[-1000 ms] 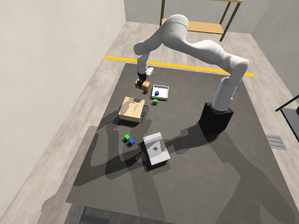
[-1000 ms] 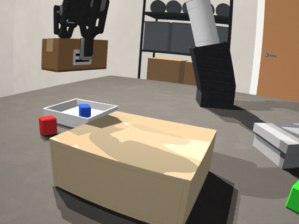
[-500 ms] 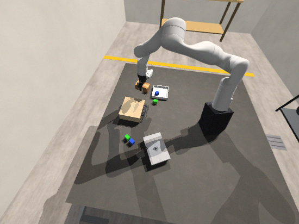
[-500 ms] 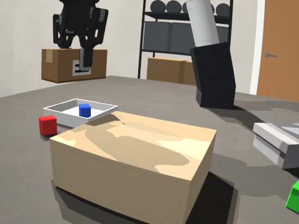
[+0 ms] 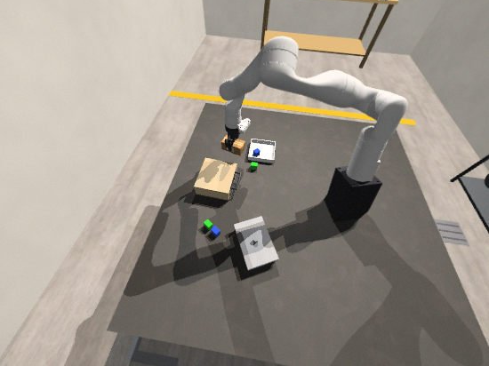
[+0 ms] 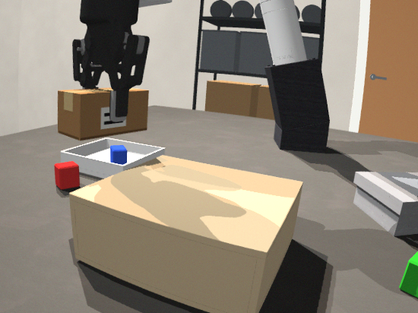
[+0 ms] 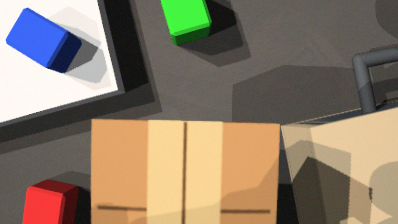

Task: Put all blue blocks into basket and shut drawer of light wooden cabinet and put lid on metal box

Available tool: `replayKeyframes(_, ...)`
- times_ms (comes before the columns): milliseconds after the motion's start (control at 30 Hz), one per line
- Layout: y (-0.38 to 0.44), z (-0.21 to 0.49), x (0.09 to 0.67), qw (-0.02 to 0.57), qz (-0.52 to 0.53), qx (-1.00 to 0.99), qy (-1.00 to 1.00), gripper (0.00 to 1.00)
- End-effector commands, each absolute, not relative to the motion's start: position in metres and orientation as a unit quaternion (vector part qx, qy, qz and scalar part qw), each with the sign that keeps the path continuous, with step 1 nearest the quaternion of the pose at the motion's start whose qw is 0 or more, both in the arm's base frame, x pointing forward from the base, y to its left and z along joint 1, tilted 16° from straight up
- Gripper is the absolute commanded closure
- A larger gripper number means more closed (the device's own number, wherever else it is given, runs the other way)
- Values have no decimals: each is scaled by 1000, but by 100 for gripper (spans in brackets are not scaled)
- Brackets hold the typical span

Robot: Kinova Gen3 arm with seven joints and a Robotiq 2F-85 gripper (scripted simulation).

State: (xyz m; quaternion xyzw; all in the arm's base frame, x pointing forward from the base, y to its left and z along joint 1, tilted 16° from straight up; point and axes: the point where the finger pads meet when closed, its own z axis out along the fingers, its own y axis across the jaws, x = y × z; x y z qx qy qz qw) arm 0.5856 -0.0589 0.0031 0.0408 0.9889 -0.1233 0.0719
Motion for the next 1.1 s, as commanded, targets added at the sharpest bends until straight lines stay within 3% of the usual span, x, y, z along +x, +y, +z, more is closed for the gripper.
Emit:
replayKeyframes(0,-60,-1,587,73,-123,41,989,33)
replayKeyframes(1067,-76,-62,595,73,-123,41,989,33)
